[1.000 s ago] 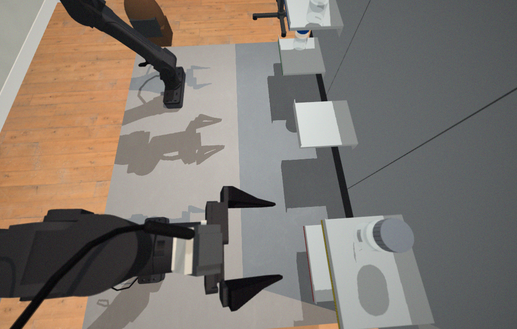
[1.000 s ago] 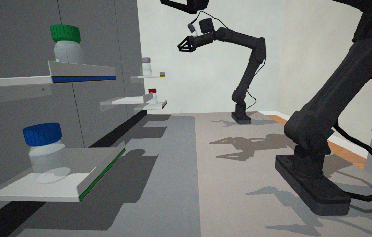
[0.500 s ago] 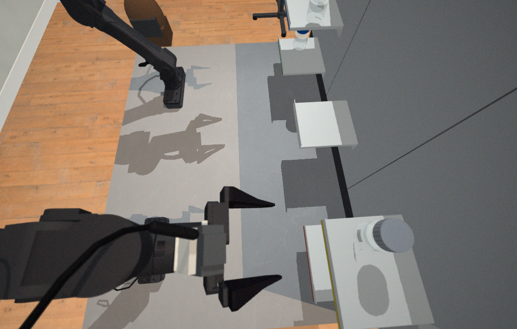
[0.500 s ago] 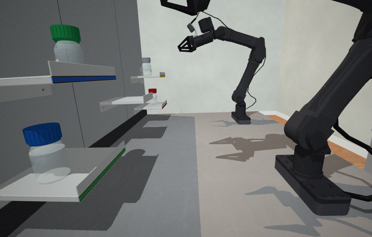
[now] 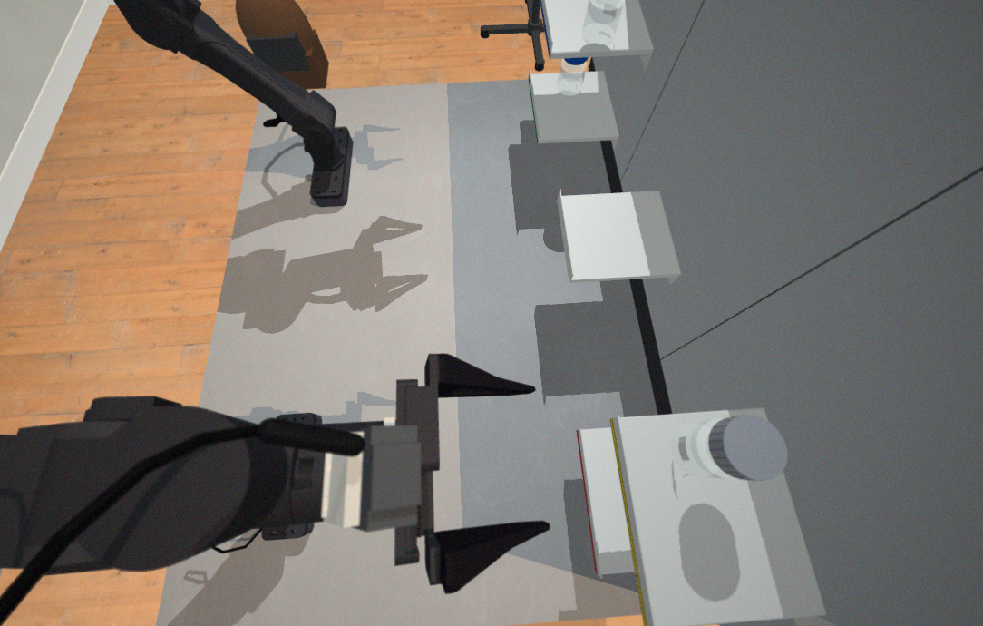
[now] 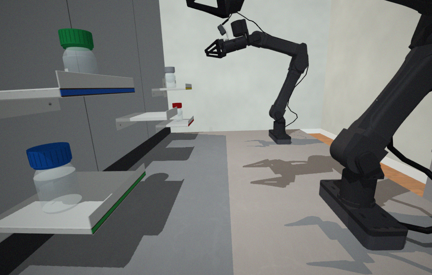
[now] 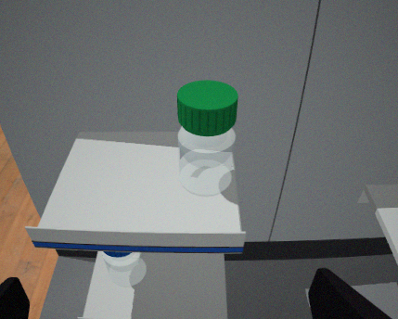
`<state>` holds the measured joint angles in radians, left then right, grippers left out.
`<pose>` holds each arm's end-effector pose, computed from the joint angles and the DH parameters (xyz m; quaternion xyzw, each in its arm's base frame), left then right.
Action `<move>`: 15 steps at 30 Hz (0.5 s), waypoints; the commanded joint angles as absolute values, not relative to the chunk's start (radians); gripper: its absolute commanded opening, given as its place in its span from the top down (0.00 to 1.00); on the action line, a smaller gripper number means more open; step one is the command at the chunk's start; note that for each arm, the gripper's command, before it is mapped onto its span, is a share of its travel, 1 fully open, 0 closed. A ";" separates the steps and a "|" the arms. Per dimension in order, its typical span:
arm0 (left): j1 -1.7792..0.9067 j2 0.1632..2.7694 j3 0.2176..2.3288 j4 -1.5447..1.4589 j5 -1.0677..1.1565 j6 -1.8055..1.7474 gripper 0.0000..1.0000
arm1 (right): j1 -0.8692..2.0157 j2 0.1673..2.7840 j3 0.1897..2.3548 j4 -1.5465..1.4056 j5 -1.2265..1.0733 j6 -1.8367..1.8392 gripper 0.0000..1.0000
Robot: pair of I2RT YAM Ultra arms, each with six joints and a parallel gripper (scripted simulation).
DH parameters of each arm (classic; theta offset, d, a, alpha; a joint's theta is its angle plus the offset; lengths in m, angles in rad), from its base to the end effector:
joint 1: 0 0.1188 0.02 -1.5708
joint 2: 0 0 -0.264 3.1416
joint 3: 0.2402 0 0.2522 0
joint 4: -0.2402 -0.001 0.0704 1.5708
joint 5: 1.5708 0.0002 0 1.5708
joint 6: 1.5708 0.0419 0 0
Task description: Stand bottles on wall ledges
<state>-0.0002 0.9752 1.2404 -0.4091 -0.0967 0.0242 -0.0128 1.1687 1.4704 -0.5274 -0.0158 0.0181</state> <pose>0.2035 0.0050 0.4432 -0.0224 0.7556 0.0444 0.6532 0.2422 -0.0014 0.4665 0.0072 0.7822 0.0078 0.6229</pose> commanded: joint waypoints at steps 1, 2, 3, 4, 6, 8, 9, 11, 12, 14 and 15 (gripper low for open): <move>-0.007 0.978 1.266 -0.416 -0.099 0.026 0.00 | -0.025 1.207 1.421 -0.361 -0.016 0.007 0.06; -0.007 0.978 1.266 -0.416 -0.099 0.026 0.00 | -0.025 1.218 1.401 -0.310 -0.016 0.006 0.06; -0.007 0.978 1.266 -0.416 -0.099 0.026 0.00 | -0.026 1.232 1.380 -0.258 -0.016 0.004 0.06; -0.007 0.978 1.266 -0.416 -0.099 0.026 0.00 | -0.026 1.248 1.359 -0.207 -0.016 0.003 0.06; -0.007 0.978 1.266 -0.416 -0.099 0.026 0.00 | -0.027 1.294 1.313 -0.086 -0.016 0.000 0.06; -0.007 0.978 1.266 -0.416 -0.099 0.026 0.00 | -0.028 1.349 1.277 0.027 -0.015 -0.003 0.06; -0.007 0.978 1.266 -0.416 -0.099 0.026 0.00 | -0.028 1.378 1.266 0.079 -0.015 -0.004 0.06; -0.007 0.978 1.266 -0.416 -0.099 0.026 0.00 | -0.029 1.431 1.257 0.161 -0.015 -0.006 0.06; -0.007 0.978 1.266 -0.416 -0.099 0.026 0.00 | -0.029 1.431 1.257 0.161 -0.015 -0.006 0.06; -0.007 0.978 1.266 -0.416 -0.099 0.026 0.00 | -0.028 1.460 1.263 0.218 -0.015 -0.003 0.06; -0.007 0.978 1.266 -0.416 -0.099 0.026 0.00 | -0.029 1.477 1.260 0.240 -0.015 -0.004 0.06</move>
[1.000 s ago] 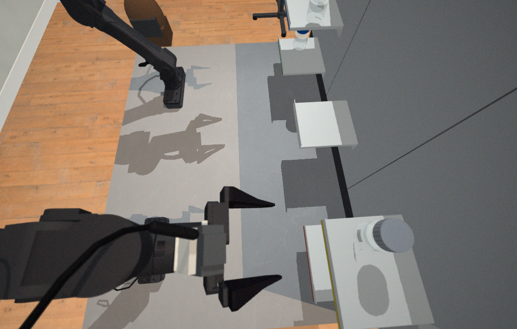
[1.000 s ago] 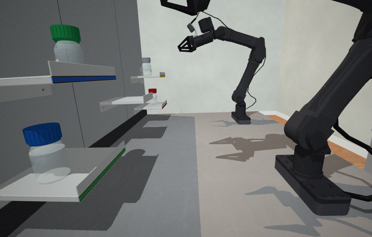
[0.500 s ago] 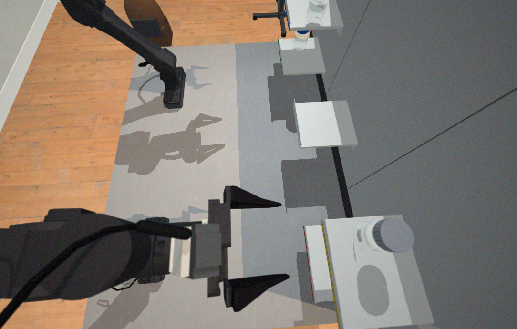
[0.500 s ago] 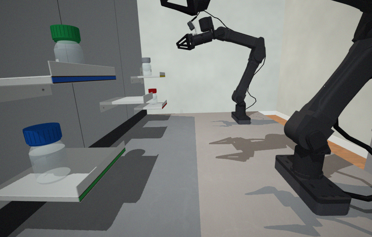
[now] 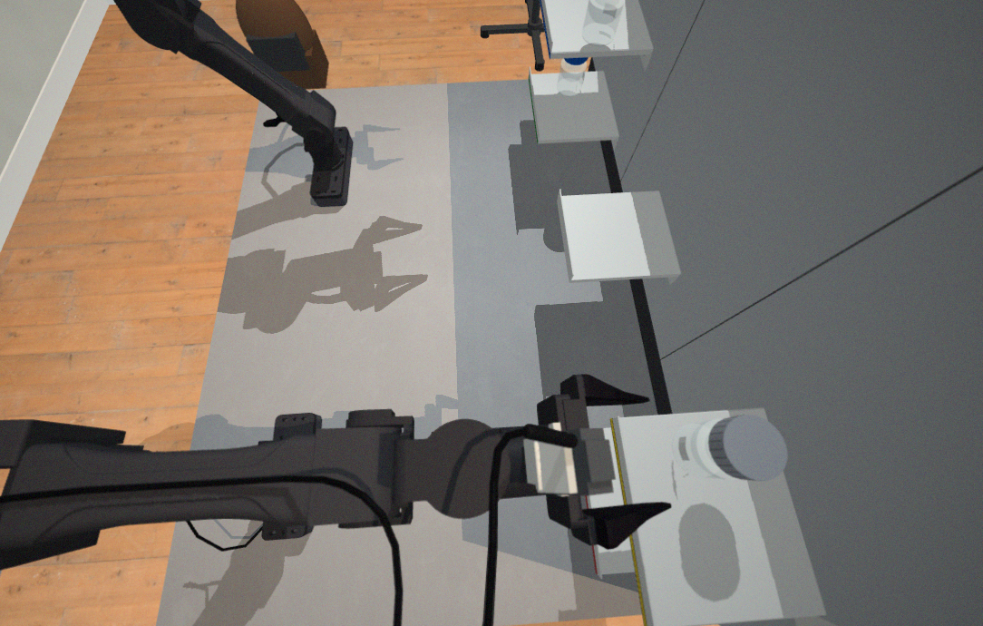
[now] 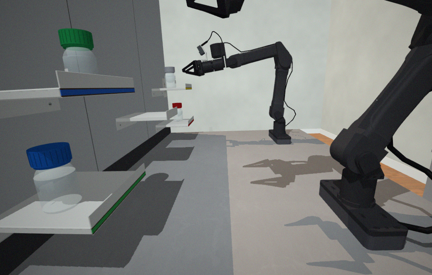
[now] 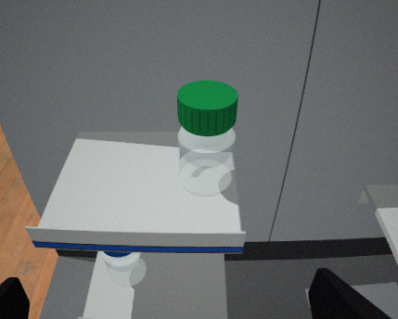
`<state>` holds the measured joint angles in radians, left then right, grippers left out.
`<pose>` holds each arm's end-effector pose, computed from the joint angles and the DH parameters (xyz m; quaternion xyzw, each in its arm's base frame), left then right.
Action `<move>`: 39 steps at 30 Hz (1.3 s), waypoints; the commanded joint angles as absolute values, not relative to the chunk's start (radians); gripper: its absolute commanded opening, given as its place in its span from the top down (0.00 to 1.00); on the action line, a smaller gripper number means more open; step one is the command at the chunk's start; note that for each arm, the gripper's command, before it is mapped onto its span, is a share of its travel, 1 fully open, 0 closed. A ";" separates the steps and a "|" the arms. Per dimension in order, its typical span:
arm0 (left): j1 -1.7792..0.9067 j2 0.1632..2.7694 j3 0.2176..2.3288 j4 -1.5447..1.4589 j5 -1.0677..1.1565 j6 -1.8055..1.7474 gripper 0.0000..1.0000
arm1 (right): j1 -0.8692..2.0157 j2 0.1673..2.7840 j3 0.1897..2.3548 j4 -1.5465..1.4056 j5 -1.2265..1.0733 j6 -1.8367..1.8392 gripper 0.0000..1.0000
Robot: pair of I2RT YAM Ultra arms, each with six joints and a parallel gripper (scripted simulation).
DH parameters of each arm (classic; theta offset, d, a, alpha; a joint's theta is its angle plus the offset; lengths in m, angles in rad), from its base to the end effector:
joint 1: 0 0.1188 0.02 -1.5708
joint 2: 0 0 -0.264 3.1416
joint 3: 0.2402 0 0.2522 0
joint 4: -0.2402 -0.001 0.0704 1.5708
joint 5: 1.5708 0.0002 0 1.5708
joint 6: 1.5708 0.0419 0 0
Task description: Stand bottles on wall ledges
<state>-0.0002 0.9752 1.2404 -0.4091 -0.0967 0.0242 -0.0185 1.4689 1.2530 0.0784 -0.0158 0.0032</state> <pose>0.2035 0.0050 0.4432 -0.0224 0.7556 0.0444 0.6532 0.3564 -0.0049 0.3720 0.0030 0.7540 0.0009 0.6569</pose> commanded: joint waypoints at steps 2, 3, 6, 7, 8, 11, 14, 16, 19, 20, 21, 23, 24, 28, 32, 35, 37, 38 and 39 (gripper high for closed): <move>-0.007 0.978 1.266 -0.416 -0.099 0.026 0.00 | -0.029 1.517 1.268 0.286 -0.015 -0.006 0.06; -0.007 0.978 1.266 -0.416 -0.099 0.026 0.00 | -0.029 1.536 1.271 0.304 -0.015 -0.006 0.06; -0.007 0.978 1.266 -0.416 -0.099 0.026 0.00 | -0.030 1.574 1.278 0.332 -0.016 -0.005 0.06; -0.007 0.978 1.266 -0.416 -0.099 0.026 0.00 | -0.030 1.584 1.281 0.321 -0.016 -0.004 0.06; -0.007 0.978 1.266 -0.416 -0.099 0.026 0.00 | -0.030 1.587 1.283 0.319 -0.016 -0.004 0.06; -0.007 0.978 1.266 -0.416 -0.099 0.026 0.00 | -0.030 1.588 1.284 0.320 -0.016 -0.004 0.06; -0.007 0.978 1.266 -0.416 -0.099 0.026 0.00 | -0.029 1.578 1.283 0.320 -0.016 -0.004 0.06; -0.007 0.978 1.266 -0.416 -0.099 0.026 0.00 | -0.029 1.579 1.284 0.320 -0.016 -0.004 0.06; -0.007 0.978 1.266 -0.416 -0.099 0.026 0.00 | -0.029 1.579 1.284 0.320 -0.016 -0.004 0.06; -0.007 0.978 1.266 -0.416 -0.099 0.026 0.00 | -0.029 1.579 1.284 0.320 -0.016 -0.004 0.06; -0.007 0.978 1.266 -0.416 -0.099 0.026 0.00 | -0.023 1.580 1.275 0.320 -0.016 0.000 0.06; -0.007 0.978 1.266 -0.416 -0.099 0.026 0.00 | -0.030 1.590 1.290 0.312 -0.017 0.000 0.06; -0.007 0.978 1.266 -0.416 -0.099 0.026 0.00 | -0.031 1.596 1.298 0.302 -0.022 0.000 0.06; -0.007 0.978 1.266 -0.416 -0.099 0.026 0.00 | -0.034 1.618 1.337 0.285 -0.029 0.000 0.06; -0.007 0.978 1.266 -0.416 -0.099 0.026 0.00 | -0.036 1.629 1.358 0.276 -0.030 0.000 0.06; -0.007 0.978 1.266 -0.416 -0.099 0.026 0.00 | -0.036 1.646 1.378 0.272 -0.027 0.000 0.06; -0.007 0.978 1.266 -0.416 -0.099 0.026 0.00 | -0.035 1.657 1.391 0.271 -0.027 0.000 0.06; -0.007 0.978 1.266 -0.416 -0.099 0.026 0.00 | -0.035 1.663 1.397 0.270 -0.026 0.000 0.06; -0.007 0.978 1.266 -0.416 -0.099 0.026 0.00 | -0.035 1.668 1.403 0.270 -0.026 0.000 0.06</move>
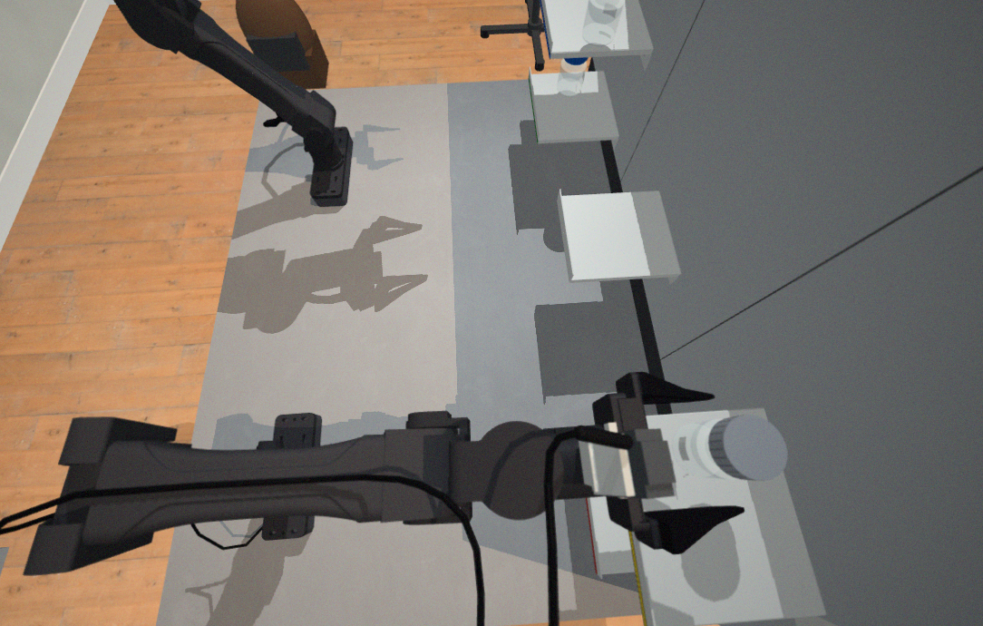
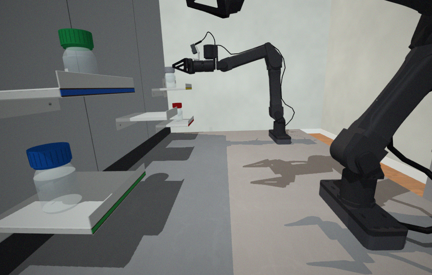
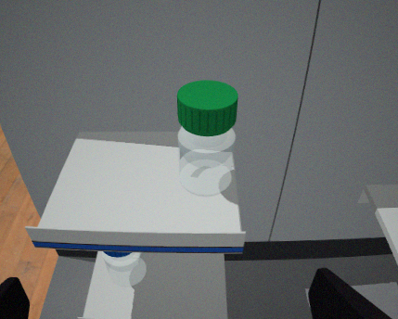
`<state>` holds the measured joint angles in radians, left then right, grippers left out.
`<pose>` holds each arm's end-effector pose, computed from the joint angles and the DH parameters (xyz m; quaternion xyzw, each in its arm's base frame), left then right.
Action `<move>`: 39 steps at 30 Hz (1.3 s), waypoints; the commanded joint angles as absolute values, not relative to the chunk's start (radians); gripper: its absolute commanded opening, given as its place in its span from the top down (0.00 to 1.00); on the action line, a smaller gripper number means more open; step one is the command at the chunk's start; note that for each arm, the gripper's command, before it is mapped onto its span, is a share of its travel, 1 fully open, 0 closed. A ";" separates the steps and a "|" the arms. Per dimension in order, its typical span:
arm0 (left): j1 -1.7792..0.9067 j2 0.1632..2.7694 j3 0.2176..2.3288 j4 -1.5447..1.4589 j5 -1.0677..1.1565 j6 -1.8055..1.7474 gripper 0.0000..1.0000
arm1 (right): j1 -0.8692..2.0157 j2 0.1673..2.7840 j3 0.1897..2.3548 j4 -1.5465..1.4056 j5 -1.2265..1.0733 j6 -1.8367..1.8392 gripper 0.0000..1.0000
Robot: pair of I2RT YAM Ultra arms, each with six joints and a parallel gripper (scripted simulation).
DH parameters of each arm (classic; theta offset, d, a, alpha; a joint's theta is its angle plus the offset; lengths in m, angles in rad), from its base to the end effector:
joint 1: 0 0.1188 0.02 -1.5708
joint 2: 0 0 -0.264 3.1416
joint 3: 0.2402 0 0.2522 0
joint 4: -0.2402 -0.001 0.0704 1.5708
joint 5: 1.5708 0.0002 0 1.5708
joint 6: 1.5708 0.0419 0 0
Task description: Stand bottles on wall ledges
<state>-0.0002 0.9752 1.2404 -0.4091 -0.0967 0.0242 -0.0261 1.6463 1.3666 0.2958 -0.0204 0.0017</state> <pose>0.2035 0.0050 0.4432 -0.0224 0.7556 0.0444 0.6532 0.4041 -0.0087 0.3737 0.0025 0.7014 -0.0015 0.7128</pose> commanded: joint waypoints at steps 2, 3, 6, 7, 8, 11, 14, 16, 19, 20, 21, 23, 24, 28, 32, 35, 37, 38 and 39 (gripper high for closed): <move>-0.007 0.978 1.266 -0.416 -0.099 0.026 0.00 | -0.034 1.680 1.416 0.268 -0.025 0.000 0.06; -0.007 0.978 1.266 -0.416 -0.099 0.026 0.00 | -0.034 1.686 1.423 0.268 -0.025 0.000 0.06; -0.007 0.978 1.266 -0.416 -0.099 0.026 0.00 | -0.033 1.703 1.443 0.265 -0.024 0.000 0.06; -0.007 0.978 1.266 -0.416 -0.099 0.026 0.00 | -0.028 1.709 1.449 0.264 -0.021 0.000 0.06; -0.007 0.978 1.266 -0.416 -0.099 0.026 0.00 | -0.028 1.715 1.456 0.264 -0.021 0.000 0.06; -0.007 0.978 1.266 -0.416 -0.099 0.026 0.00 | -0.028 1.721 1.464 0.262 -0.021 0.000 0.06; -0.007 0.978 1.266 -0.416 -0.099 0.026 0.00 | -0.028 1.738 1.483 0.260 -0.021 0.000 0.06; -0.007 0.978 1.266 -0.416 -0.099 0.026 0.00 | -0.028 1.749 1.496 0.258 -0.021 0.000 0.06; -0.007 0.978 1.266 -0.416 -0.099 0.026 0.00 | -0.028 1.766 1.516 0.255 -0.021 0.000 0.06; -0.007 0.978 1.266 -0.416 -0.099 0.026 0.00 | -0.028 1.772 1.523 0.254 -0.020 0.000 0.06; -0.007 0.978 1.266 -0.416 -0.099 0.026 0.00 | -0.027 1.778 1.530 0.253 -0.020 0.000 0.06; -0.007 0.978 1.266 -0.416 -0.099 0.026 0.00 | -0.027 1.782 1.536 0.251 -0.020 0.000 0.06; -0.007 0.978 1.266 -0.416 -0.099 0.026 0.00 | -0.027 1.782 1.537 0.250 -0.020 0.000 0.06; -0.007 0.978 1.266 -0.416 -0.099 0.026 0.00 | -0.027 1.783 1.538 0.250 -0.020 0.000 0.06; -0.007 0.978 1.266 -0.416 -0.099 0.026 0.00 | -0.027 1.783 1.538 0.250 -0.020 0.000 0.06; -0.007 0.978 1.266 -0.416 -0.099 0.026 0.00 | -0.027 1.774 1.527 0.262 -0.020 0.000 0.28; -0.007 0.978 1.266 -0.416 -0.099 0.026 0.00 | -0.027 1.774 1.527 0.262 -0.020 0.000 0.32; -0.007 0.978 1.266 -0.416 -0.099 0.026 0.00 | -0.027 1.774 1.527 0.262 -0.020 0.000 0.32; -0.007 0.978 1.266 -0.416 -0.099 0.026 0.00 | -0.027 1.774 1.527 0.262 -0.020 0.000 0.36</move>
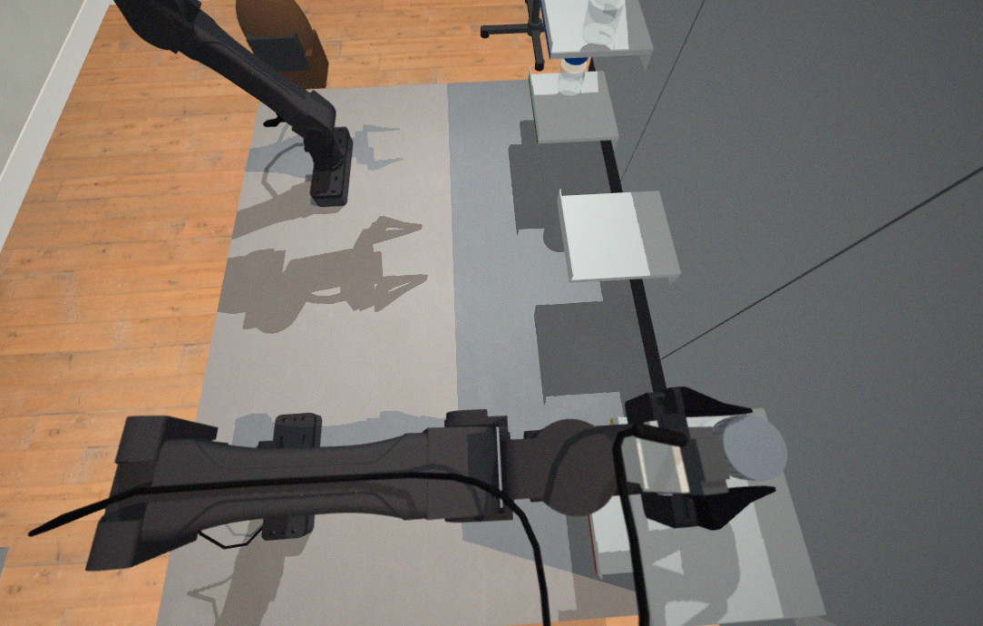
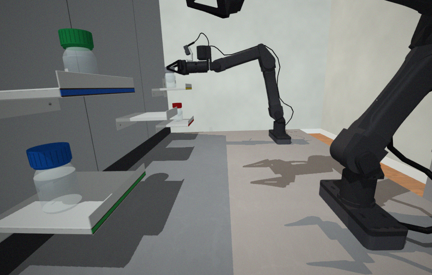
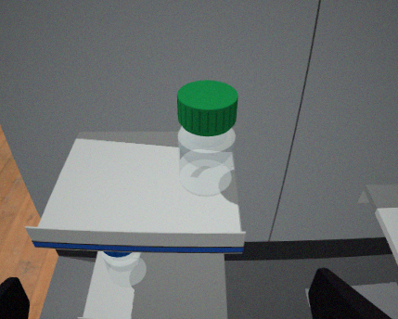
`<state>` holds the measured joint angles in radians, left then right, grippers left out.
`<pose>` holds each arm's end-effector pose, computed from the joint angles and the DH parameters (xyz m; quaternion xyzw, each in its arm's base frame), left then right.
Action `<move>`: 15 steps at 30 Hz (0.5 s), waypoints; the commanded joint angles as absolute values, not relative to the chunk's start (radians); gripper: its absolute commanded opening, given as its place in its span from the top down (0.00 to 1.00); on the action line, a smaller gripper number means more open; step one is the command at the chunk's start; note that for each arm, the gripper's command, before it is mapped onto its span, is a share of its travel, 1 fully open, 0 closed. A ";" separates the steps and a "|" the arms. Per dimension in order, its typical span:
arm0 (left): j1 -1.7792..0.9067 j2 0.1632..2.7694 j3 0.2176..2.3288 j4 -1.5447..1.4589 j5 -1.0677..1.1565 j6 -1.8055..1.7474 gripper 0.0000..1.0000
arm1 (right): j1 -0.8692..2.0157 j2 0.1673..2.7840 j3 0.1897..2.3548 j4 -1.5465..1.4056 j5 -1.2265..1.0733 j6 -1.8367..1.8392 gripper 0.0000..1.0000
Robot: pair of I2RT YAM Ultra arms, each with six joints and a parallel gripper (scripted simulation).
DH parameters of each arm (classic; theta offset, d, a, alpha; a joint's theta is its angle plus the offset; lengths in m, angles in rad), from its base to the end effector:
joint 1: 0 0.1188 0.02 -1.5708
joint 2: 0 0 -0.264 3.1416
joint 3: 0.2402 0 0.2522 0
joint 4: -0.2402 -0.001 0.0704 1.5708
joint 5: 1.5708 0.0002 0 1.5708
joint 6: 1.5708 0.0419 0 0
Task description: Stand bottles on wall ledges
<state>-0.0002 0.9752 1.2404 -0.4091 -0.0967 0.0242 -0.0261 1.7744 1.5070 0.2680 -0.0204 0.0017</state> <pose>0.2035 0.0050 0.4432 -0.0224 0.7556 0.0444 0.6532 0.4377 -0.0096 0.3704 0.0026 0.7069 -0.0014 0.7073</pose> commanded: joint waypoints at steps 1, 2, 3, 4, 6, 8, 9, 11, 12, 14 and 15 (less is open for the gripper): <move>-0.007 0.978 1.266 -0.416 -0.099 0.026 0.00 | -0.027 1.774 1.527 0.262 -0.020 0.000 0.36; -0.007 0.978 1.266 -0.416 -0.099 0.026 0.00 | -0.027 1.774 1.527 0.262 -0.020 0.000 0.36; -0.007 0.978 1.266 -0.416 -0.099 0.026 0.00 | -0.027 1.774 1.527 0.262 -0.020 0.000 0.40; -0.007 0.978 1.266 -0.416 -0.099 0.026 0.00 | -0.027 1.774 1.527 0.262 -0.020 0.000 0.40; -0.007 0.978 1.266 -0.416 -0.099 0.026 0.00 | -0.027 1.774 1.527 0.262 -0.020 0.000 0.40; -0.007 0.978 1.266 -0.416 -0.099 0.026 0.00 | -0.027 1.774 1.527 0.262 -0.020 0.000 0.42; -0.007 0.978 1.266 -0.416 -0.099 0.026 0.00 | -0.027 1.774 1.527 0.262 -0.020 0.000 0.43; -0.007 0.978 1.266 -0.416 -0.099 0.026 0.00 | -0.027 1.774 1.527 0.262 -0.020 0.000 0.46; -0.007 0.978 1.266 -0.416 -0.099 0.026 0.00 | -0.027 1.774 1.527 0.262 -0.020 0.000 0.47; -0.007 0.978 1.266 -0.416 -0.099 0.026 0.00 | -0.026 1.770 1.523 0.250 -0.013 0.000 0.60; -0.007 0.978 1.266 -0.416 -0.099 0.026 0.00 | -0.026 1.770 1.523 0.250 -0.013 0.000 0.72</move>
